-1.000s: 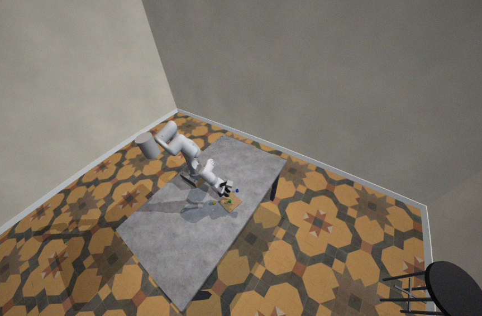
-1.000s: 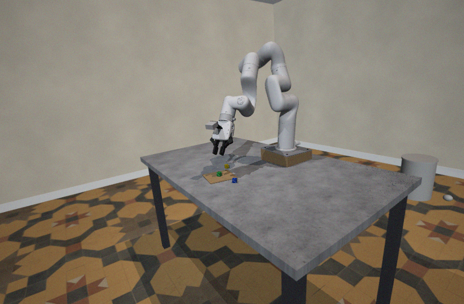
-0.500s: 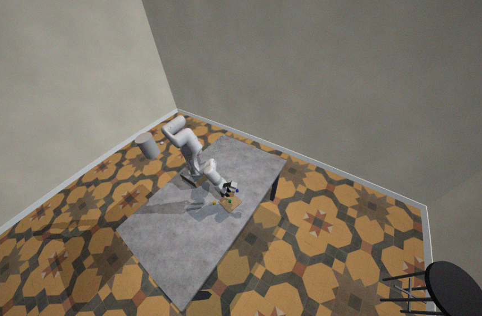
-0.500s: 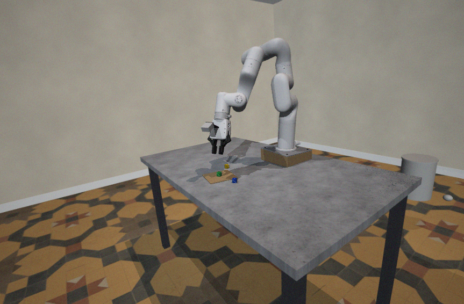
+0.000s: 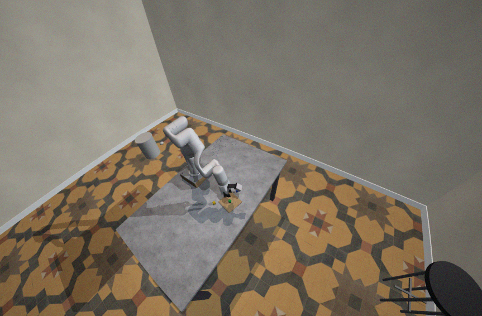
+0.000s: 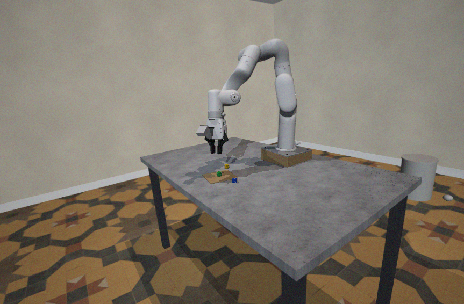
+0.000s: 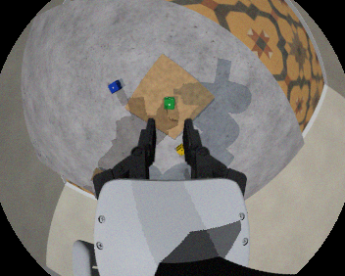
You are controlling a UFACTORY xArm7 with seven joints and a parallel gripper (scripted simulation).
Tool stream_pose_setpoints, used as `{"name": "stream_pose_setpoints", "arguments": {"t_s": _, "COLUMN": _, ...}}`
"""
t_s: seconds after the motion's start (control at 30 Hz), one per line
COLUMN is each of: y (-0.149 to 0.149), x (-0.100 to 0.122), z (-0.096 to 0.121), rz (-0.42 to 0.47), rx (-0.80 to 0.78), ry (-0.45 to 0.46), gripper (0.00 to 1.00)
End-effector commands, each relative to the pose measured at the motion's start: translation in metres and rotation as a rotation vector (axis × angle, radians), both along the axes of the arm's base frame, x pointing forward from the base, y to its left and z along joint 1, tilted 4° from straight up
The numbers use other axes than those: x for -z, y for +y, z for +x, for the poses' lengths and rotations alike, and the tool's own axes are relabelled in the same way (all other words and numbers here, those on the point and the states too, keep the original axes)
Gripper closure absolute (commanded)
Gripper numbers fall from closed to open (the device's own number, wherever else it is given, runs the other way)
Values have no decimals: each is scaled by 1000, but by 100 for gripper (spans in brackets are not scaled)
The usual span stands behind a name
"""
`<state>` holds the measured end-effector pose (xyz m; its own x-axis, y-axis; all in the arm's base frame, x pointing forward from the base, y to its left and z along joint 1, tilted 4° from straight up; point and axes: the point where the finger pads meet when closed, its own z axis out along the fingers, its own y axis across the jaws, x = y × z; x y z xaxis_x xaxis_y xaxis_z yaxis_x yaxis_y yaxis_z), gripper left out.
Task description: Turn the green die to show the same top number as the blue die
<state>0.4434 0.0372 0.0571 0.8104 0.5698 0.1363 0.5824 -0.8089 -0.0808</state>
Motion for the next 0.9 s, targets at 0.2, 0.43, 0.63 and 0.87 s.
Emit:
{"name": "stream_pose_setpoints", "arguments": {"t_s": 0.2, "y": 7, "x": -4, "z": 8, "rz": -93, "rx": -1, "ry": 116, "gripper": 0}}
{"name": "stream_pose_setpoints", "arguments": {"t_s": 0.43, "y": 7, "x": -4, "z": 8, "rz": -93, "rx": -1, "ry": 116, "gripper": 0}}
{"name": "stream_pose_setpoints", "arguments": {"t_s": 0.63, "y": 7, "x": -5, "z": 8, "rz": -93, "rx": -1, "ry": 116, "gripper": 0}}
{"name": "stream_pose_setpoints", "arguments": {"t_s": 0.87, "y": 6, "x": -13, "z": 8, "rz": -94, "rx": -1, "ry": 116, "gripper": 0}}
